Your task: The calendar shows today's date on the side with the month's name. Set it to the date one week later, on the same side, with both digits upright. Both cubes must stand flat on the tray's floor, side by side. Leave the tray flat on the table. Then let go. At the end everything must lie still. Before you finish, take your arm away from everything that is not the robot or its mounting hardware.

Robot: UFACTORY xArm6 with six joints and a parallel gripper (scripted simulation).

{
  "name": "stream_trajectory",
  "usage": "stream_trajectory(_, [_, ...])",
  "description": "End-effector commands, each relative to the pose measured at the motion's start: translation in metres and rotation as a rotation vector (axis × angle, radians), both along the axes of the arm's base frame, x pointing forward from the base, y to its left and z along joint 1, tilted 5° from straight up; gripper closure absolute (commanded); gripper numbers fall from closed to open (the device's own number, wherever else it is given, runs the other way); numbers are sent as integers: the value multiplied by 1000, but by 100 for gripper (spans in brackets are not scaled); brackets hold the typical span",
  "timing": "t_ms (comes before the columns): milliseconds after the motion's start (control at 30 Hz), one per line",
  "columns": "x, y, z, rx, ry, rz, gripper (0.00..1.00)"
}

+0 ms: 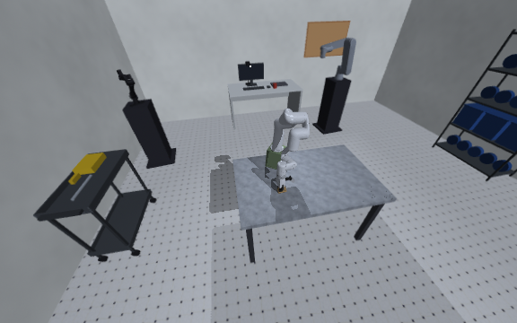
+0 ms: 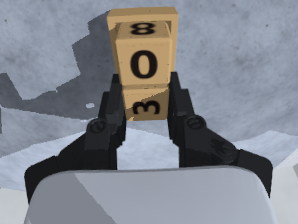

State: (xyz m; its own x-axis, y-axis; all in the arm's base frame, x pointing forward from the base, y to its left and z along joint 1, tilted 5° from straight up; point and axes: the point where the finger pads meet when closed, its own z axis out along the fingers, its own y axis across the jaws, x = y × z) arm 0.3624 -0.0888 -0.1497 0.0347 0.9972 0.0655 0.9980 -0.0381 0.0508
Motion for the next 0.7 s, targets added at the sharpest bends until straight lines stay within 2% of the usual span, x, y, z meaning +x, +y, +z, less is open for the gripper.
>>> stream_trajectory(0, [1, 0, 1, -1, -3, 0, 65])
stream_trajectory(33, [1, 0, 1, -1, -3, 0, 65])
stream_trajectory(67, [1, 0, 1, -1, -3, 0, 61])
stream_trajectory(133, [1, 0, 1, -1, -3, 0, 61])
stream_trajectory(167, [1, 0, 1, -1, -3, 0, 57])
stream_trajectory(300, [1, 0, 1, -1, -3, 0, 57])
stream_trajectory(333, [1, 0, 1, -1, -3, 0, 53])
stream_trajectory(667, [1, 0, 1, -1, -3, 0, 53])
